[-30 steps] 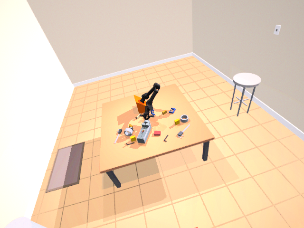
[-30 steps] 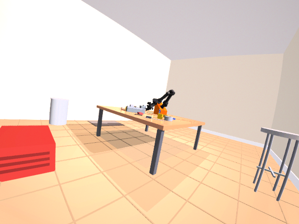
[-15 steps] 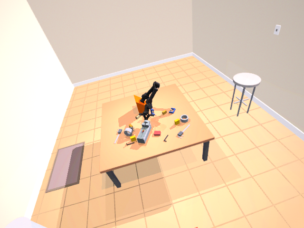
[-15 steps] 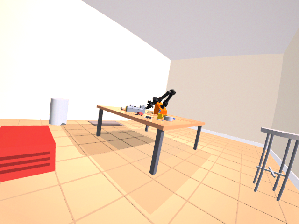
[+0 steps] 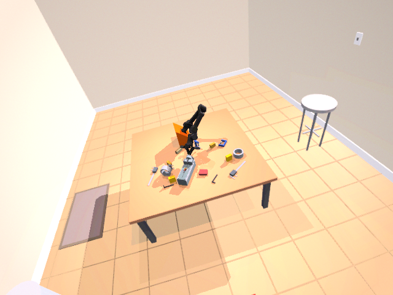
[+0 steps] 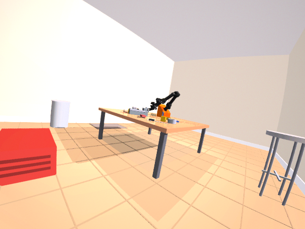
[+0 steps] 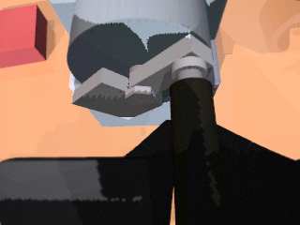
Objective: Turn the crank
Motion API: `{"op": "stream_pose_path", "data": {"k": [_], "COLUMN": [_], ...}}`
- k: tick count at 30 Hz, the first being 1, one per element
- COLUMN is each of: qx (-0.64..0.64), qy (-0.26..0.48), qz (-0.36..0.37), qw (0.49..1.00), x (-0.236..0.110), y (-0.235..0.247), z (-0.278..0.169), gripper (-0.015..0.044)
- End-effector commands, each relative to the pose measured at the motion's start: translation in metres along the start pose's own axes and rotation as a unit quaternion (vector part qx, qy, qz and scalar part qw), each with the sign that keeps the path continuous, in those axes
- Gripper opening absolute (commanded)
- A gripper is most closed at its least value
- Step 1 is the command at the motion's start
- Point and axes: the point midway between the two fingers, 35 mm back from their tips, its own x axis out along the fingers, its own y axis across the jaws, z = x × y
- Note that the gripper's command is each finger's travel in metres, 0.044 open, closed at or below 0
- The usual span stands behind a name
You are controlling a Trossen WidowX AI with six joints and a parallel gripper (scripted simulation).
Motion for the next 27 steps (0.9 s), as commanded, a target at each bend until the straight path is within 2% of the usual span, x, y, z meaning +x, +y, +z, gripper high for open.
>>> {"op": "stream_pose_path", "data": {"k": [1,27], "qx": [-0.002,-0.001], "qy": [-0.006,-0.006], "qz": [0.005,0.005], "qw": [1.000,1.000], "x": [-0.005,-0.008], "y": [0.007,0.019], "z": [0.005,0.007], "gripper": [0.0000,0.0000]}}
